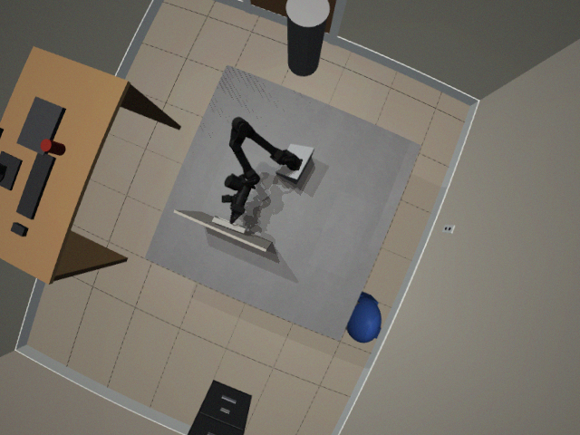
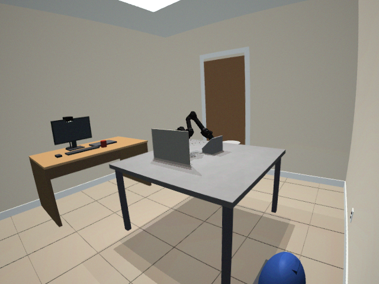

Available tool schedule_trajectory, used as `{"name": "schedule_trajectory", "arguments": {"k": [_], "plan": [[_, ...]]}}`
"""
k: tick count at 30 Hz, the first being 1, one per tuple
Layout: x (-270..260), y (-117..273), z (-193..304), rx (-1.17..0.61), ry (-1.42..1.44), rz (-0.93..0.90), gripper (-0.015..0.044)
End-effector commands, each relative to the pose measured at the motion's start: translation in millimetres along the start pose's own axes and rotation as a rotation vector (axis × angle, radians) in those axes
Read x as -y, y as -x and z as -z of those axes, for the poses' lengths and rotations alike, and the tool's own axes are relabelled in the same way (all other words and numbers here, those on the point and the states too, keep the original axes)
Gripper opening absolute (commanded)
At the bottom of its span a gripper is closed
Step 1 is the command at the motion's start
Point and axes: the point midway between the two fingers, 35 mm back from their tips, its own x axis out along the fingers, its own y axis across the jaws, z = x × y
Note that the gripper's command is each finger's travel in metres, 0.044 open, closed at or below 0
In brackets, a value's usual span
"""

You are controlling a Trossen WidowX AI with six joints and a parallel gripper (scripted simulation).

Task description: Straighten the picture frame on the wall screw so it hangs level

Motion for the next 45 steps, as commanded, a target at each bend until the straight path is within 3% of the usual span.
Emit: {"name": "schedule_trajectory", "arguments": {"k": [1, 40, 45], "plan": [[-0.2, -7.9, -0.3, 0.003, -0.002, 0.001, 0.0260], [-0.1, -13.7, -0.3, 0.003, -0.002, 0.001, 0.0260], [-0.1, -13.7, -0.3, 0.003, -0.002, 0.001, 0.0129]]}}
